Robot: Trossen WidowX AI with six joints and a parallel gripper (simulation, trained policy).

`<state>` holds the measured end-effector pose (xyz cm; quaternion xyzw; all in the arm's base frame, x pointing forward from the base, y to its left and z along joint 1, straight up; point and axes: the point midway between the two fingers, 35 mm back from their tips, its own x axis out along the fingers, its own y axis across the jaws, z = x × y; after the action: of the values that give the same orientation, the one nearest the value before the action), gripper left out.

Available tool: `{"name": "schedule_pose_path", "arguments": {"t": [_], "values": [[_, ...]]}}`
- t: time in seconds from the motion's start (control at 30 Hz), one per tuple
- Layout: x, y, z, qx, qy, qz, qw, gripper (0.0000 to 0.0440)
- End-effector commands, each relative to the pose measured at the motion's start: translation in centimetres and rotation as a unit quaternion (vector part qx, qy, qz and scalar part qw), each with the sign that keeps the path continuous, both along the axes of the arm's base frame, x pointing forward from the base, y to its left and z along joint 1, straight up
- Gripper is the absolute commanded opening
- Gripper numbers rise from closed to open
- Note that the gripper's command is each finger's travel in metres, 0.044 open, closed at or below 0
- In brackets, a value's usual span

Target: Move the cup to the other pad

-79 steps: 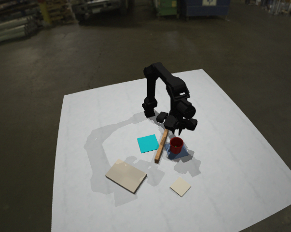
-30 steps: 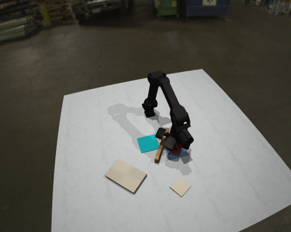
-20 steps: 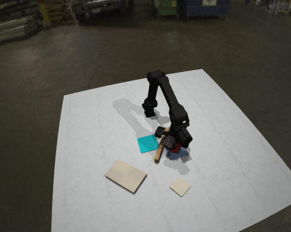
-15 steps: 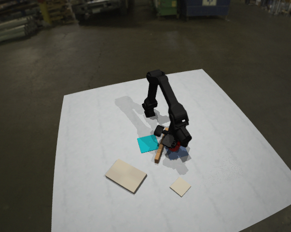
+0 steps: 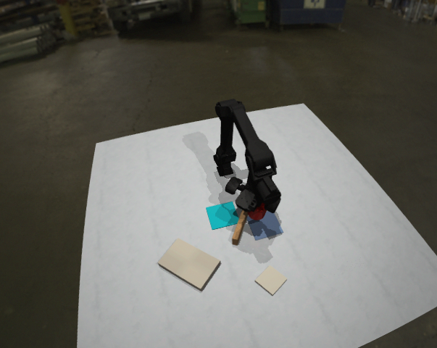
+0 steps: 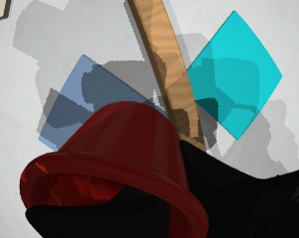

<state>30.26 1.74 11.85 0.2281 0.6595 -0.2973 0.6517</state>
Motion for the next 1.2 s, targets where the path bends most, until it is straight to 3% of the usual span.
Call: {"name": "schedule_pose_path", "arguments": {"t": [0.0, 0.57, 1.17], "values": [[-0.1, -0.6, 1.2, 0.005, -0.013, -0.019, 1.0, 0.0005], [-0.4, -4.5, 2.9, 0.007, -0.062, -0.079, 0.995, 0.0], [-1.7, -8.1, 1.7, 0.001, -0.095, -0.124, 0.988, 0.0]]}}
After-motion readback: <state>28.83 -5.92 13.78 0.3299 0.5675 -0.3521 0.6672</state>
